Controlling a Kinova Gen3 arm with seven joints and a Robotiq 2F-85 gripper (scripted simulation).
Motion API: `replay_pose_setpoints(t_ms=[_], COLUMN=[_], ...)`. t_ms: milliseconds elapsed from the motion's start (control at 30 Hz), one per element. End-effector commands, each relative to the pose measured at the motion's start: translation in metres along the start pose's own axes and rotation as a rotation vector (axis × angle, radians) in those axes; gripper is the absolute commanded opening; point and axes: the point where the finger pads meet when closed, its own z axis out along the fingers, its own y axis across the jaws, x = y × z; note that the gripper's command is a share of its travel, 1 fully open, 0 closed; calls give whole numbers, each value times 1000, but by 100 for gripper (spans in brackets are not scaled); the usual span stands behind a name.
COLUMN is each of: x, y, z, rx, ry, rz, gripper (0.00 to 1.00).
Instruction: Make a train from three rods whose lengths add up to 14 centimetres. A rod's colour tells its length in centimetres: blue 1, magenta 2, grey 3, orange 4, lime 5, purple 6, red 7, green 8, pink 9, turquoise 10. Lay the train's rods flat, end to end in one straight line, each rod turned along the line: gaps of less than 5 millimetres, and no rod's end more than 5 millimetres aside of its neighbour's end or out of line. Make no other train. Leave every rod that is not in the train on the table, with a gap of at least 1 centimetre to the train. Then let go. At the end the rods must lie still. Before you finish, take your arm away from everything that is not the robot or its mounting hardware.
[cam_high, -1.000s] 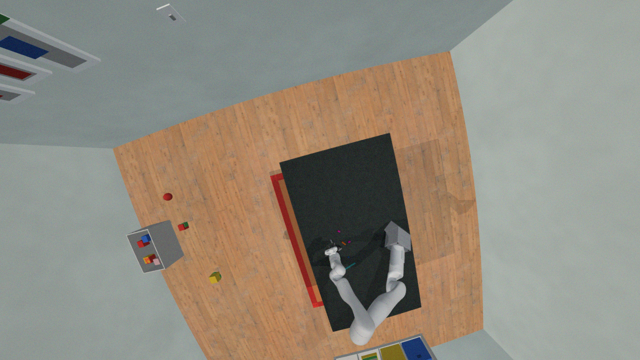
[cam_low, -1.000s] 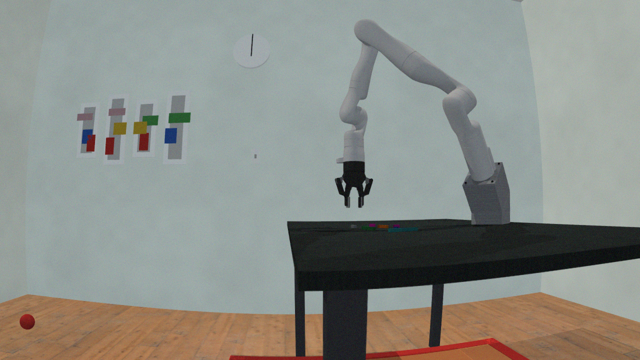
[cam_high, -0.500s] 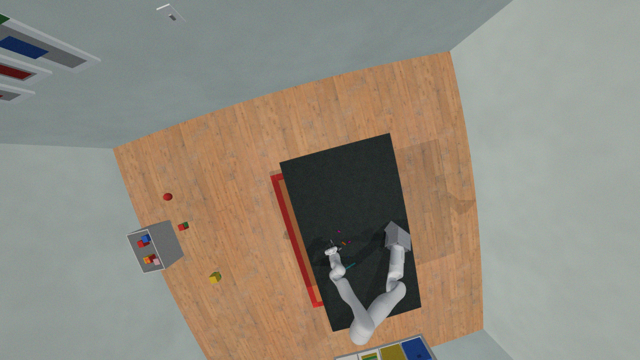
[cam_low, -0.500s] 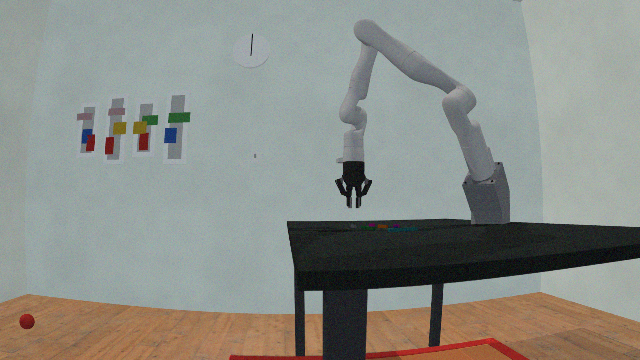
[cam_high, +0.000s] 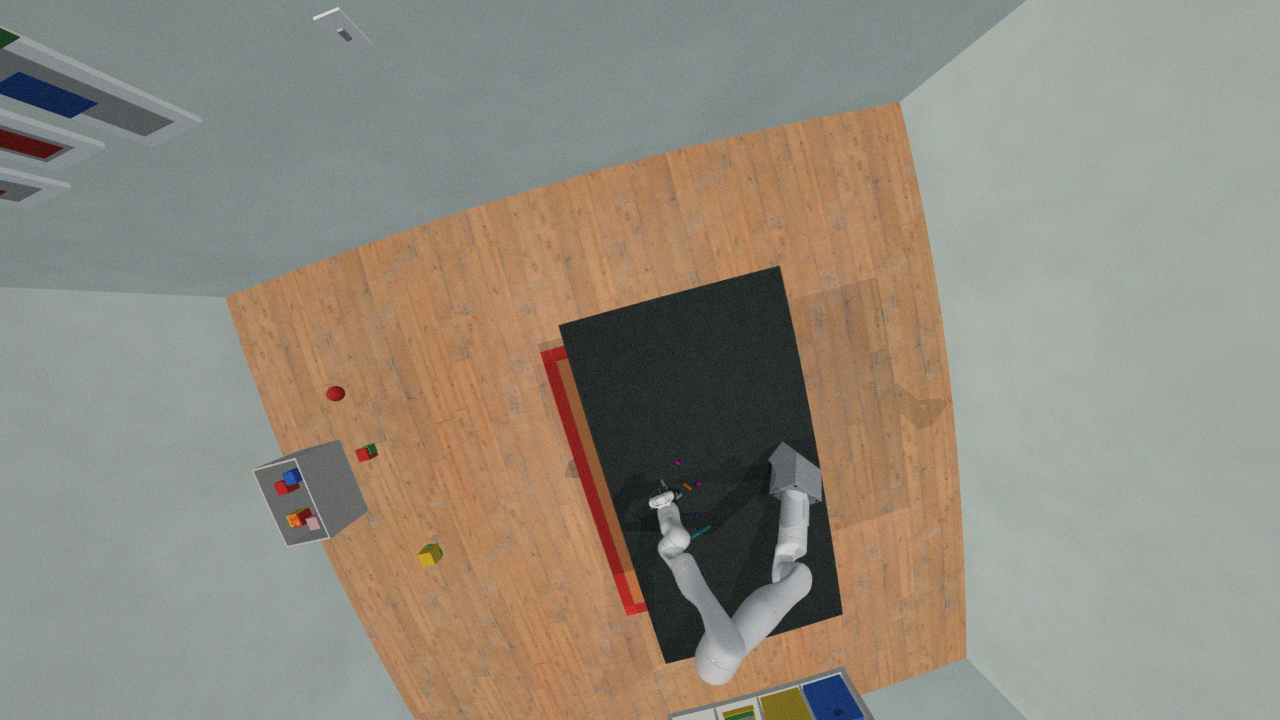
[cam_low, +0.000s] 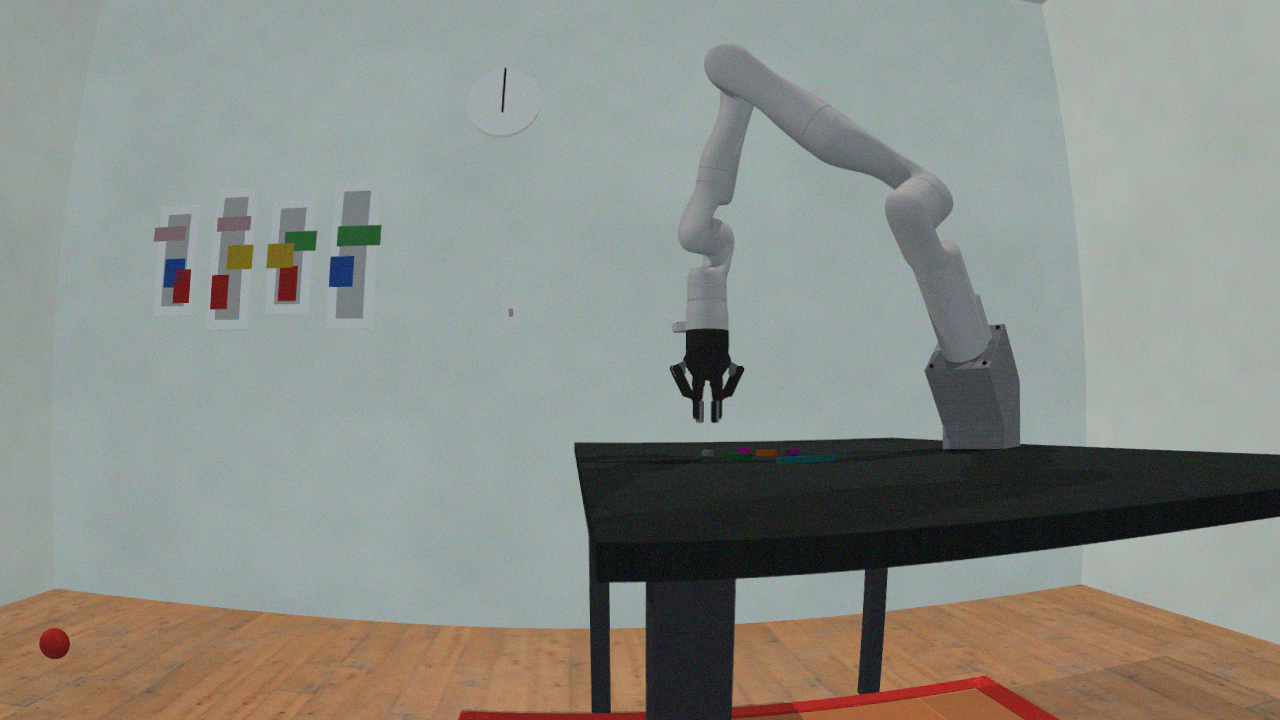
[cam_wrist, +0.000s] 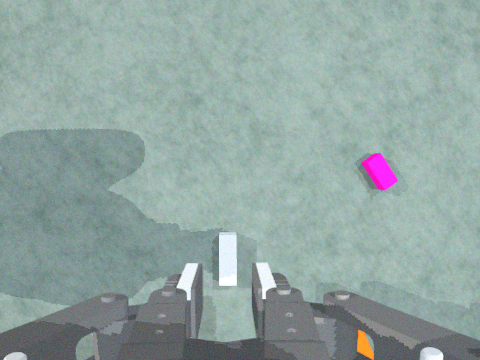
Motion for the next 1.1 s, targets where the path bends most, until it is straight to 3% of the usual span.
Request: replay_pose_setpoints(t_ms=[0,1067], x=[-2,-2], y=[0,0], z=[5,39], rx=[-2,-2], ry=[-6,-6], rz=[-1,-1], gripper=[24,24])
